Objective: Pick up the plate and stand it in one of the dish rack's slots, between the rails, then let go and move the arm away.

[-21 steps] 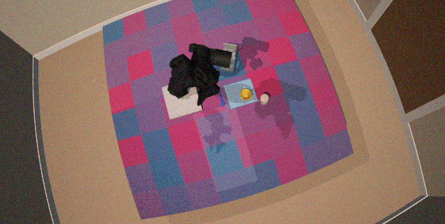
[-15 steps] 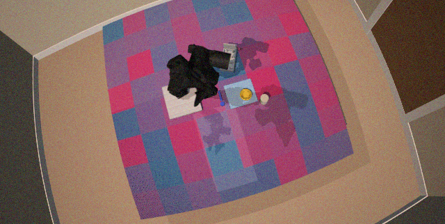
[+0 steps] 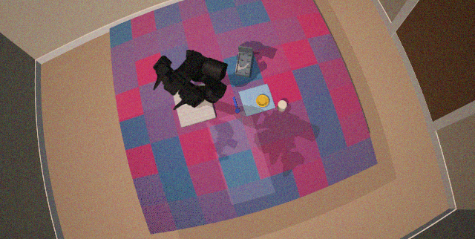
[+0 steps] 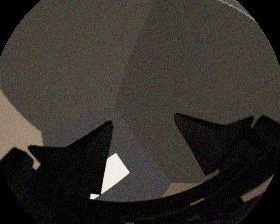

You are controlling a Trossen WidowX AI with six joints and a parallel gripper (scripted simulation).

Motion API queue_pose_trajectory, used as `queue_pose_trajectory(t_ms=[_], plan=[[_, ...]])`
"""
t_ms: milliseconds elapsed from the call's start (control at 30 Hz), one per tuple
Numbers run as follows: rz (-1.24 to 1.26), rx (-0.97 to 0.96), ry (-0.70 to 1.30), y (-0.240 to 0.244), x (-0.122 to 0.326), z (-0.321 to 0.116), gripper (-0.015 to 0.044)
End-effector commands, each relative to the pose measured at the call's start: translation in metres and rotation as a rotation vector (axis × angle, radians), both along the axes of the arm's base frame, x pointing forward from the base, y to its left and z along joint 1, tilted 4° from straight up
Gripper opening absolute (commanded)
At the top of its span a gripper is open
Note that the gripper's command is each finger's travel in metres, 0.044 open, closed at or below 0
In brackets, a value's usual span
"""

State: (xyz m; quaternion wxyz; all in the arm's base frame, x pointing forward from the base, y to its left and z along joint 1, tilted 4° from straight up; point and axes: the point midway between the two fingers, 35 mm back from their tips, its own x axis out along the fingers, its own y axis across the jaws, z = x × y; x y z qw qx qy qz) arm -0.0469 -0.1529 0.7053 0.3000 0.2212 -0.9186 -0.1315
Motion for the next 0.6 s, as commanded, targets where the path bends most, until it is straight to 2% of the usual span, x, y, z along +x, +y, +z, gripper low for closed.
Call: queue_pose_trajectory(t_ms=[0, 567], plan=[[-0.045, -0.124, -0.044, 0.029, -0.024, 0.004, 0.04], [-0.242, -0.582, -0.107, 0.152, -0.077, 0.004, 0.04]])
